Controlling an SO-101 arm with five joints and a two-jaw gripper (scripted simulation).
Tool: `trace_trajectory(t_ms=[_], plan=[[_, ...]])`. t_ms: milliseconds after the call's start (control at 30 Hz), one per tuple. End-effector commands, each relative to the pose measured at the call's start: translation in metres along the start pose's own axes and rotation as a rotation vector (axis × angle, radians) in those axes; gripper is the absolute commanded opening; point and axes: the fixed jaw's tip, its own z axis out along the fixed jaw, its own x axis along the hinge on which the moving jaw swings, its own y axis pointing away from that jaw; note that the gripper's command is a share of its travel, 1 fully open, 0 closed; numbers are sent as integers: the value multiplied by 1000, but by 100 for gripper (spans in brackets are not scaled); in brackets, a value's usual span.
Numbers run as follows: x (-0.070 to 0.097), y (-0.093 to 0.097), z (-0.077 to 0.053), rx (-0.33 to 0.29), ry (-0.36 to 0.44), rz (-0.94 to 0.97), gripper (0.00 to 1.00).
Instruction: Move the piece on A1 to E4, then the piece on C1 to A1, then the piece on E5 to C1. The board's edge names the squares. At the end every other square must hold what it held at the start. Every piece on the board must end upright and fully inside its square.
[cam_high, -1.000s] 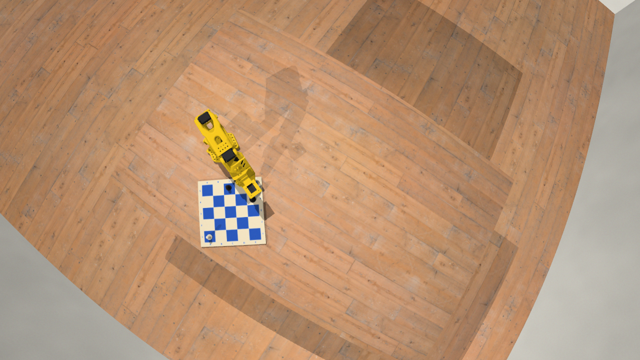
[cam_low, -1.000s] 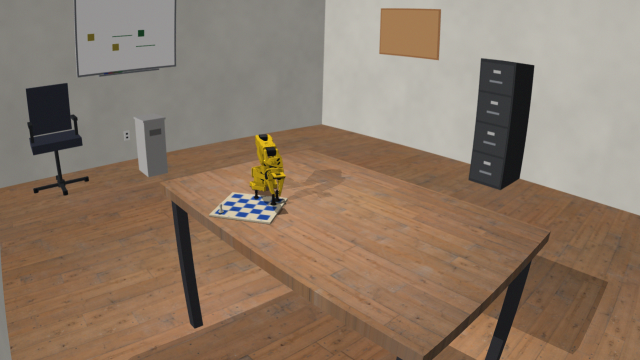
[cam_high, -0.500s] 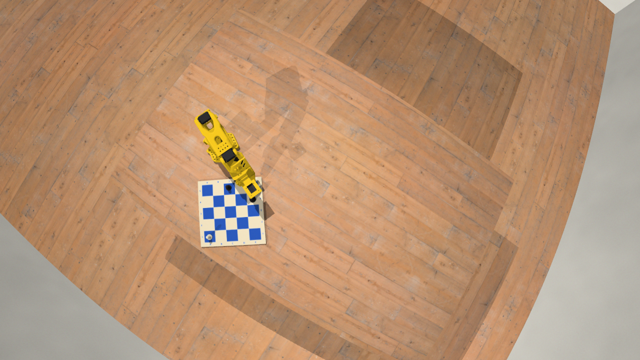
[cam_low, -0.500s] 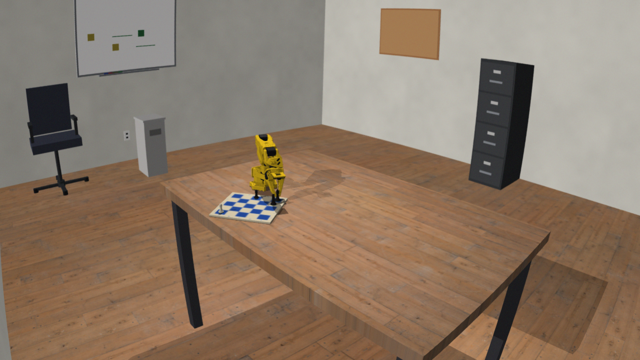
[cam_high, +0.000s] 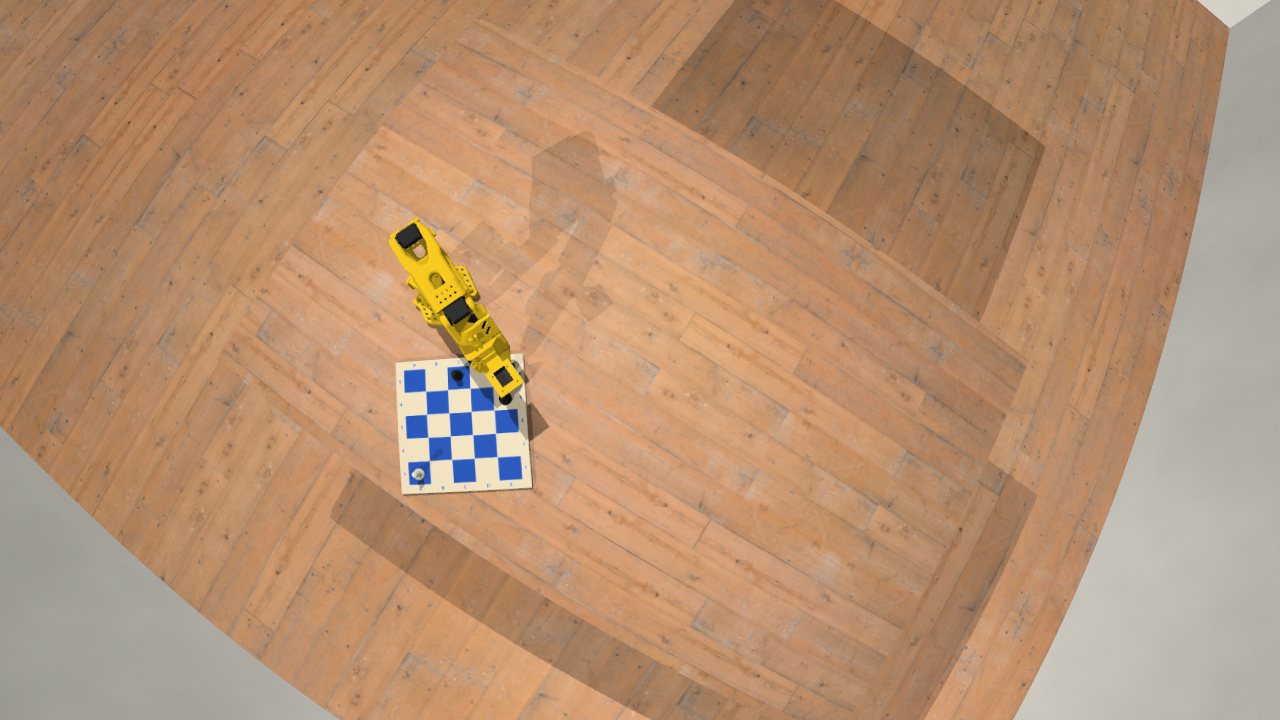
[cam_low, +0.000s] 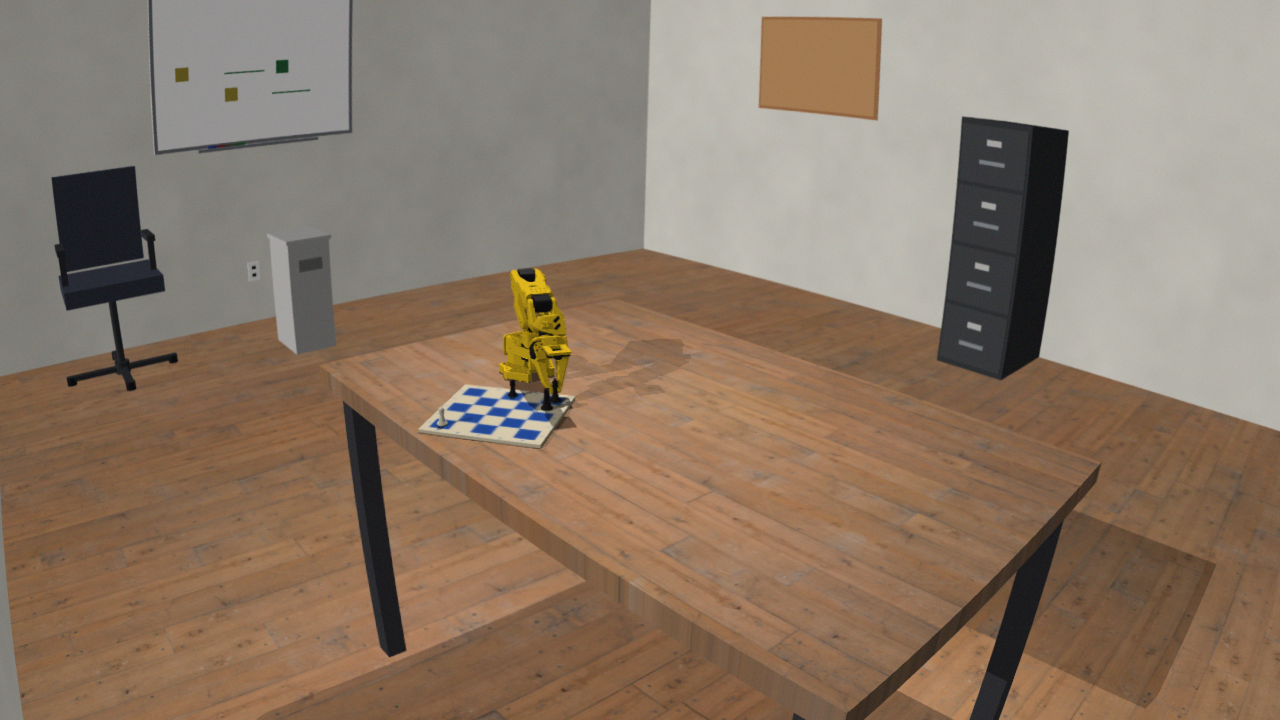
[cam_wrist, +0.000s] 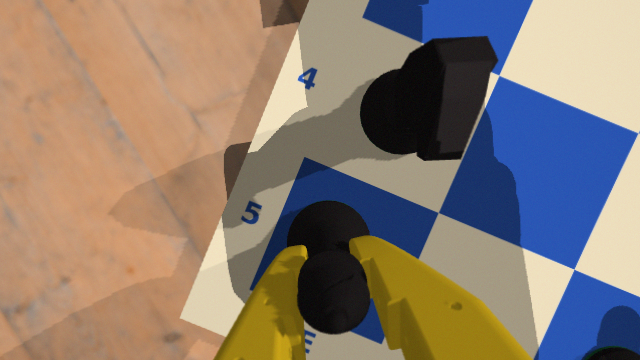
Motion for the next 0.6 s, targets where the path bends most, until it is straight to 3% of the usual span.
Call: trace_trajectory(t_ms=[0,567], plan=[[4,-1,2,3,18,5,0],[2,-2,-1,5,18,5,0]])
